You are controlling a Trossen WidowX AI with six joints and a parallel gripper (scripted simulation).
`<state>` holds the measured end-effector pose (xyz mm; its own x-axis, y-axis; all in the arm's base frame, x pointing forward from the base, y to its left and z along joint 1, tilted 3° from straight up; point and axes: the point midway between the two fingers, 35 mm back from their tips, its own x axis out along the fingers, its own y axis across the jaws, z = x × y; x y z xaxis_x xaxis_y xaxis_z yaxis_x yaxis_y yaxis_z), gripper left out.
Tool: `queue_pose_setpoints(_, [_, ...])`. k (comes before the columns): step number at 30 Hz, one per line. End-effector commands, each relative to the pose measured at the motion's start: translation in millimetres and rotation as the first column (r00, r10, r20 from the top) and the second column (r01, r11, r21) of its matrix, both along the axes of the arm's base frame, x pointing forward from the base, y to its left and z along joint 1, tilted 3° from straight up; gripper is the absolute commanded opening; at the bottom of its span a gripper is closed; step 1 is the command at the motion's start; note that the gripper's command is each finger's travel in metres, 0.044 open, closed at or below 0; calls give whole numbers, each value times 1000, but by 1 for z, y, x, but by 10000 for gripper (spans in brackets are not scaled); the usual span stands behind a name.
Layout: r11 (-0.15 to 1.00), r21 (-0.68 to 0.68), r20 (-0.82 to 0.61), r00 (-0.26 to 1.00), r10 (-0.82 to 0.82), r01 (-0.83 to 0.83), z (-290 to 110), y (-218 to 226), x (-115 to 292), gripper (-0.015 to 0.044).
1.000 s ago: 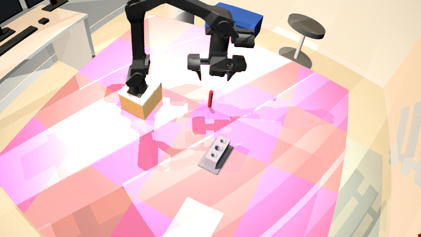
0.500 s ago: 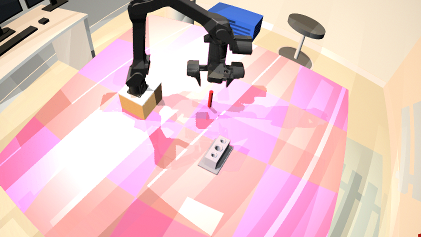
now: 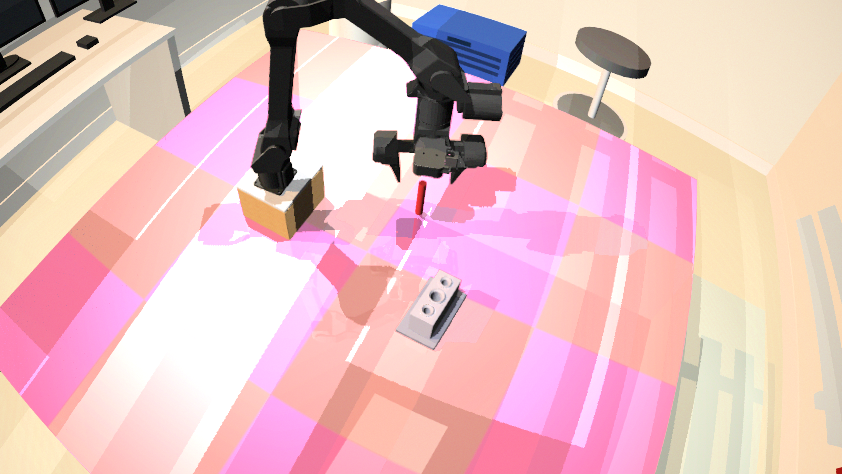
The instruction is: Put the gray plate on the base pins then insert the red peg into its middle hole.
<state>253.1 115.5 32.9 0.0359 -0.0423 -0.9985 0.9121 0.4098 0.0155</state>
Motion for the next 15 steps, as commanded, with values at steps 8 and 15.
queue_pose_setpoints(8, [1000,0,-6,1000,2,-2,-21,-1,-1,440])
queue_pose_setpoints(15, [1000,-1,-6,1000,2,-2,-32,-2,-1,440])
